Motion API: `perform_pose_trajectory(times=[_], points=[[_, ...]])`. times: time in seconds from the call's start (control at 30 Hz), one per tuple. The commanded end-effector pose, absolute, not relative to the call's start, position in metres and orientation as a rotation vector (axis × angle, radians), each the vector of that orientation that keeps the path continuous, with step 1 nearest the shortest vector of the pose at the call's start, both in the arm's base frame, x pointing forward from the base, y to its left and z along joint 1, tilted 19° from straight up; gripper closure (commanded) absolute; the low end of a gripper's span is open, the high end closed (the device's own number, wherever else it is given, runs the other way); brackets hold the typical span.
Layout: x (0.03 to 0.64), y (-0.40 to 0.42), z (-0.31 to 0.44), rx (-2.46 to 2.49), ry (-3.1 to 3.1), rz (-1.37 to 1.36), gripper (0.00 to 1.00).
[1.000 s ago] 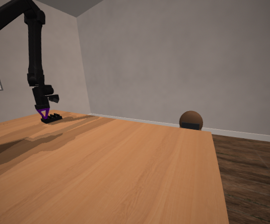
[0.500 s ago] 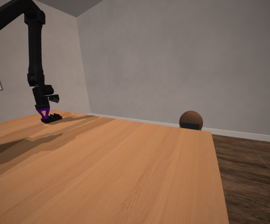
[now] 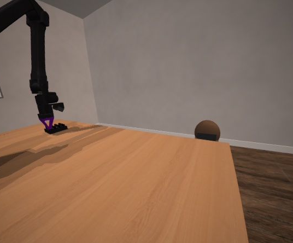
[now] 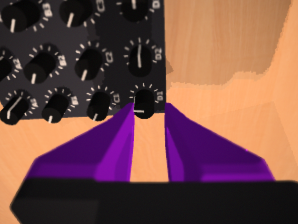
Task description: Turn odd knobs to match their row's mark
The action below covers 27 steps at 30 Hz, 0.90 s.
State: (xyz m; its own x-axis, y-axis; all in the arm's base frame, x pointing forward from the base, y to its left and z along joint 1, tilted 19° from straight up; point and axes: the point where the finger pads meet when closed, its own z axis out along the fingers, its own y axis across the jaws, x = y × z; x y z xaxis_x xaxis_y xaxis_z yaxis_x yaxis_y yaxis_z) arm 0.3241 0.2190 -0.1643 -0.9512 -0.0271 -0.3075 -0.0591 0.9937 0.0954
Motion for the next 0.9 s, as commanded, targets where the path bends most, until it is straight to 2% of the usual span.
perform_pose_trajectory(times=[0.0,0.87], points=[[0.323,0.218,-0.150,-0.043,2.815,0.155,0.81],[0.318,0.222,-0.120,-0.055,2.799,0.171,0.81]])
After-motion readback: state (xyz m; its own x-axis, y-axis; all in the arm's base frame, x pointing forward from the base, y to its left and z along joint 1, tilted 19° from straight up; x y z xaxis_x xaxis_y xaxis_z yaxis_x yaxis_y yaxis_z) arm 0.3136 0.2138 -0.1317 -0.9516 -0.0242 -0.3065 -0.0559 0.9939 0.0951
